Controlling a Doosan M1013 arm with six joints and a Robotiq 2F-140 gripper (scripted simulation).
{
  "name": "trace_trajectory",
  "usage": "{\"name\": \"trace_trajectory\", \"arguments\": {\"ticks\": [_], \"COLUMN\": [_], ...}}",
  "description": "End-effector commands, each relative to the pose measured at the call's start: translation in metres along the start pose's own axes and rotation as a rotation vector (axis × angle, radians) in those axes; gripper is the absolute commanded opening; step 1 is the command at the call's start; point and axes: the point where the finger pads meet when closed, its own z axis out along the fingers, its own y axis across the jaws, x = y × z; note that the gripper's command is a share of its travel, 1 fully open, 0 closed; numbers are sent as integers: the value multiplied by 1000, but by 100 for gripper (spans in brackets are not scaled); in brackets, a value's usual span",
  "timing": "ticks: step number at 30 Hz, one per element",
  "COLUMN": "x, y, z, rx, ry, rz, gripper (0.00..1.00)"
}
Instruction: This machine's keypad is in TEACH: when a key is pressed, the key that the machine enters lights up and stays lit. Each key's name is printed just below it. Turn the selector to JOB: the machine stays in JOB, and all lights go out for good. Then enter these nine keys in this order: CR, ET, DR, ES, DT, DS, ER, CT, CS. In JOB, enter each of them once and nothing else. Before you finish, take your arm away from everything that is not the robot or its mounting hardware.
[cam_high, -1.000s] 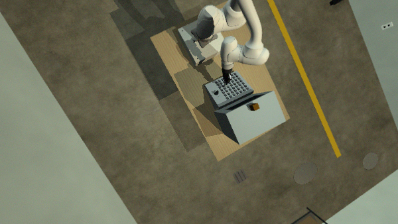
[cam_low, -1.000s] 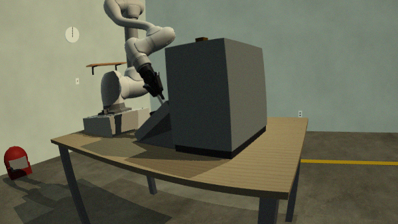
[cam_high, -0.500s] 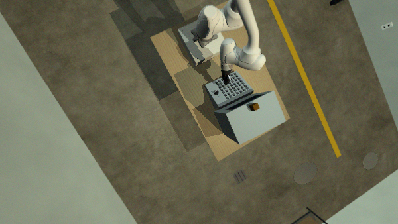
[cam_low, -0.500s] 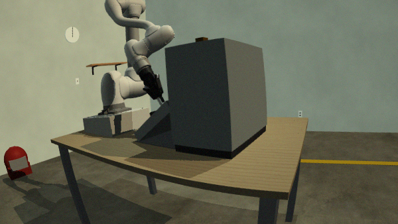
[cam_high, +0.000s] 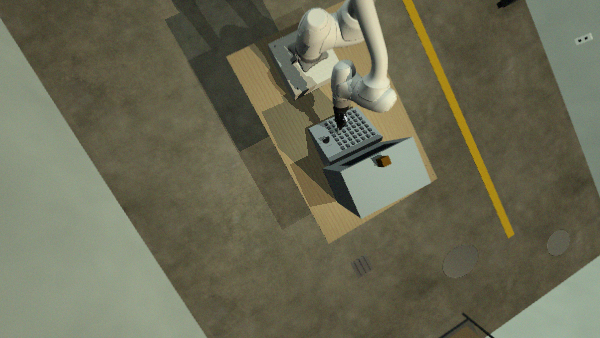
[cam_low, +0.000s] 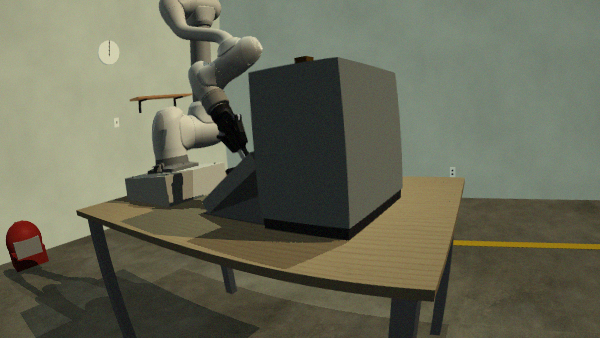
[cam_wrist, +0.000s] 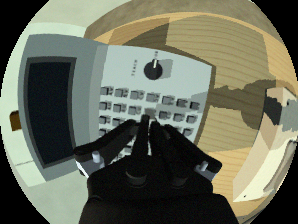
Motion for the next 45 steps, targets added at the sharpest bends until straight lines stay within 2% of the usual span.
{"name": "trace_trajectory", "arguments": {"ticks": [1,45], "x": [0,0], "y": [0,0], "z": [0,12], "rx": [0,0], "ry": [0,0], "rz": [0,0], "gripper": [0,0]}}
